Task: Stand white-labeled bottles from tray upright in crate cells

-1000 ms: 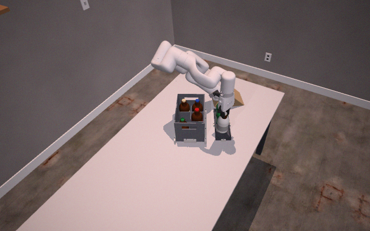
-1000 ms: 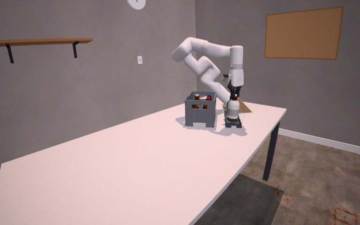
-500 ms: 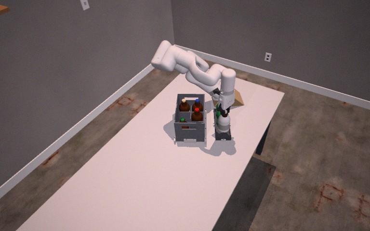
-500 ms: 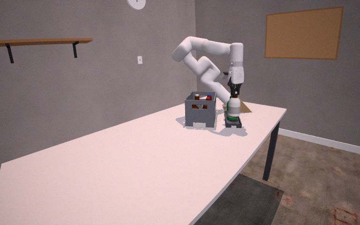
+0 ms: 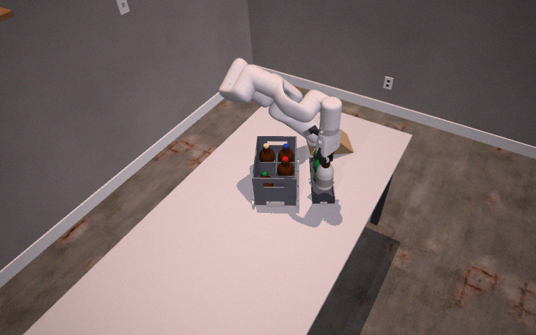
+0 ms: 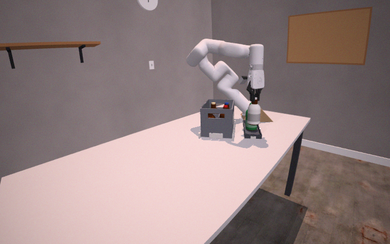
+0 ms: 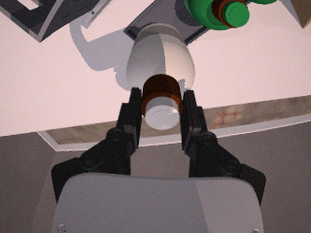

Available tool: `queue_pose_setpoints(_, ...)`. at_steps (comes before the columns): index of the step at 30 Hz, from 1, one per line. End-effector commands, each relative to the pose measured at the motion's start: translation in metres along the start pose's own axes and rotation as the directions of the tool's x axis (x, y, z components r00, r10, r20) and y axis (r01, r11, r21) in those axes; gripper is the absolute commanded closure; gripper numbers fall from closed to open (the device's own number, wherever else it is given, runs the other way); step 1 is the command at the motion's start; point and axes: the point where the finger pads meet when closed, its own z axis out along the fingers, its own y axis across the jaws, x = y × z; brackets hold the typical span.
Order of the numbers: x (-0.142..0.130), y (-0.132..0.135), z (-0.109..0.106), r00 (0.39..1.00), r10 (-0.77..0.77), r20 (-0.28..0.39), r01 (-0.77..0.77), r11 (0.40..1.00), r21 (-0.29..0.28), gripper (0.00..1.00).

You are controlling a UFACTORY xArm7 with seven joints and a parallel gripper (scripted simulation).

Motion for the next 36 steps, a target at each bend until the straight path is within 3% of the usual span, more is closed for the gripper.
queue_pose_setpoints(1,-0.0008,0.0000,-0.0036,1.000,0.000,0.004,0.000,1.000,0.001,1.00)
queue_pose_setpoints(36,-0.0007,0.0001,-0.0077,1.000,0.000,0.004,0.000,1.000,0.001,1.00)
